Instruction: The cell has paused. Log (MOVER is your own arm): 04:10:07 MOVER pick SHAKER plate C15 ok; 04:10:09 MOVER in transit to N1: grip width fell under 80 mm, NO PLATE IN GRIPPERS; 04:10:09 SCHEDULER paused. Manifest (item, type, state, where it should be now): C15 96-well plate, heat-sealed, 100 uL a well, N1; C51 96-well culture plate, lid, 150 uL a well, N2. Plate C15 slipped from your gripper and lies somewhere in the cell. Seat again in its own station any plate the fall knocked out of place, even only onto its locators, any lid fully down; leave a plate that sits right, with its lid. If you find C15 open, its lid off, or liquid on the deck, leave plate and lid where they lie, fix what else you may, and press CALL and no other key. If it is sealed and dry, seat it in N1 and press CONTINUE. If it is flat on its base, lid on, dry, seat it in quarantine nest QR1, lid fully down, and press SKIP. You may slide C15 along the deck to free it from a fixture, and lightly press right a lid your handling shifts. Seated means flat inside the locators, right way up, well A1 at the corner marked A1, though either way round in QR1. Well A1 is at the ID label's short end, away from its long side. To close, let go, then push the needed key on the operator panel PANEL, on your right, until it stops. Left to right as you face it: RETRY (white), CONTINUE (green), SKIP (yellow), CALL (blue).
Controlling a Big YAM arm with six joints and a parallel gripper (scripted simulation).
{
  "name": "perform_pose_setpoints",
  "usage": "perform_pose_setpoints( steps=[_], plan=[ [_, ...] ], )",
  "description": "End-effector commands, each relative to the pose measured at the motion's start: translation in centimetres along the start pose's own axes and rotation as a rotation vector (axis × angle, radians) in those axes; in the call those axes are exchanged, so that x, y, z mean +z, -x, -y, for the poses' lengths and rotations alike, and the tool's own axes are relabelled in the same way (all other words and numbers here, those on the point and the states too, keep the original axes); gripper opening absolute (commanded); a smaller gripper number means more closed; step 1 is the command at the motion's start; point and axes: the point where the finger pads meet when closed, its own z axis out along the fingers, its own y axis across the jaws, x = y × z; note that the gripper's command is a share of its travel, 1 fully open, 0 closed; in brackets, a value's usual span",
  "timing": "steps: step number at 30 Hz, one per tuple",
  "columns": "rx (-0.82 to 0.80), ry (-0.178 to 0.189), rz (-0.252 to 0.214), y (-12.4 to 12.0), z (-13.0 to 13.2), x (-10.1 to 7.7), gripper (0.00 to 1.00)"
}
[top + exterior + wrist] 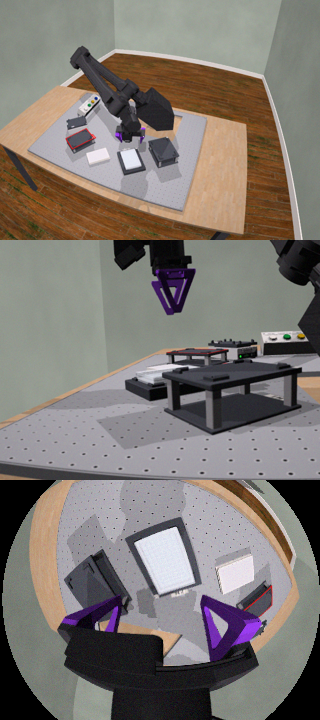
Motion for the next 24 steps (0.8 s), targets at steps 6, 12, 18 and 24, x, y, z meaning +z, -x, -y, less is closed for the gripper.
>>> perform_pose_setpoints(
  steps=[6, 12, 18, 24],
  plan=[
    [0.359, 0.012, 0.024, -3.3, 0.6, -3.0, 1.00],
    [0.492, 0.013, 0.022, -5.1, 1.0, -3.8, 1.00],
    [0.692, 0.014, 0.019, -7.7, 1.5, -5.2, 1.00],
    [0.858, 0.014, 0.016, -9.9, 1.9, -6.3, 1.00]
  ],
)
